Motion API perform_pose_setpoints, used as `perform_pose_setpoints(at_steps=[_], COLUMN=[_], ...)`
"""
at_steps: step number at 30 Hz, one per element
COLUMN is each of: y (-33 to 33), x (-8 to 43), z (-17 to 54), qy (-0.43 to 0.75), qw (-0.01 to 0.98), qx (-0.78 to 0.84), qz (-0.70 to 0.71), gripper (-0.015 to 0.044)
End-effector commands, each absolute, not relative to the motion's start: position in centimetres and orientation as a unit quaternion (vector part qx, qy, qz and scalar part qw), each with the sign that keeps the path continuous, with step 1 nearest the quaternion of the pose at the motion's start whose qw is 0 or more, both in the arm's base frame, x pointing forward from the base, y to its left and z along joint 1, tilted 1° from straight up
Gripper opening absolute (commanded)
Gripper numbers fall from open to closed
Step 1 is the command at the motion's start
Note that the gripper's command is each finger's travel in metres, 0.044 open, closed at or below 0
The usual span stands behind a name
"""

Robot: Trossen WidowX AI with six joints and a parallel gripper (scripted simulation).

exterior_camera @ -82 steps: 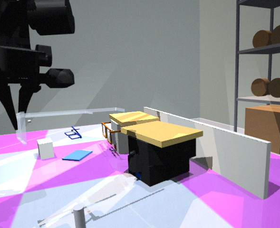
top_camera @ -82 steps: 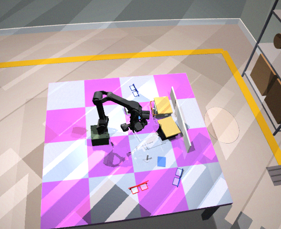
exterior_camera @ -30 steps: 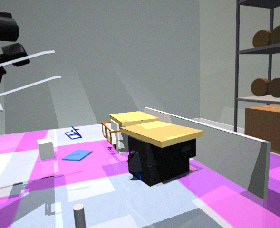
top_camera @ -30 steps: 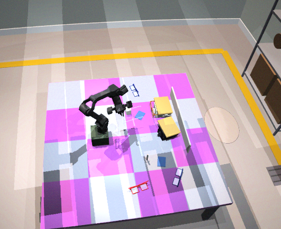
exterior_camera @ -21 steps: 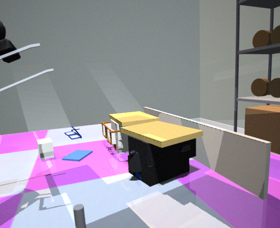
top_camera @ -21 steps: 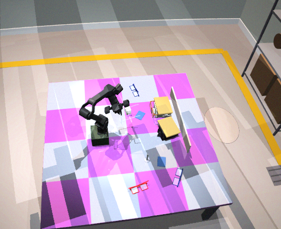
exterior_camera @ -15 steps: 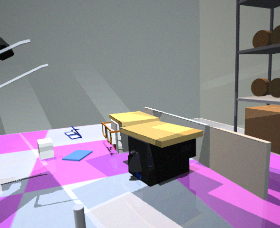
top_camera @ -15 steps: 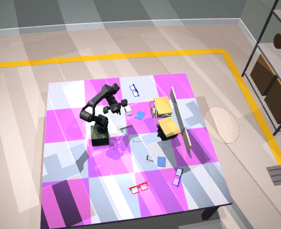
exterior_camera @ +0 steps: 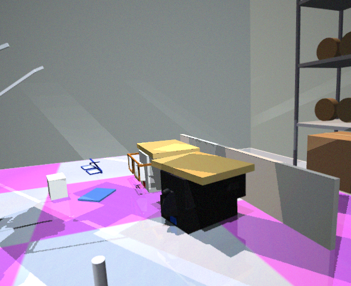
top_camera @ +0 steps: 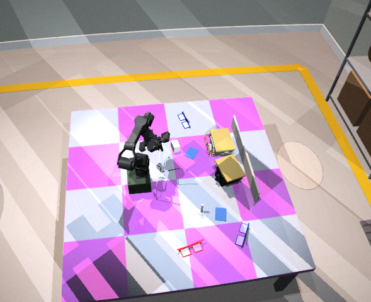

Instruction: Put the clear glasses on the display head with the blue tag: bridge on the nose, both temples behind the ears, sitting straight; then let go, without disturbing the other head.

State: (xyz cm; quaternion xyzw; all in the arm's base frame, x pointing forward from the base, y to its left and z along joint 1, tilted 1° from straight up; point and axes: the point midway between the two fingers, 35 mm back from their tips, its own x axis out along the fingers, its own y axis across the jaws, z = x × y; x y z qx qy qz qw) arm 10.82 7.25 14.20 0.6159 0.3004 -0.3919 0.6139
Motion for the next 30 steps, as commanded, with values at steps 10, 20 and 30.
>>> perform_pose_setpoints(at_steps=[10, 20, 30], y=[7.29, 7.29, 7.33], x=[10.37, 10.37, 10.46], z=[14.27, 14.27, 14.23], qy=[0.298, 0.298, 0.299], qw=[0.603, 0.603, 0.606], qx=[0.636, 0.636, 0.631], qz=[-0.379, -0.379, -0.383], gripper=[0.0000, 0.0000, 0.0000])
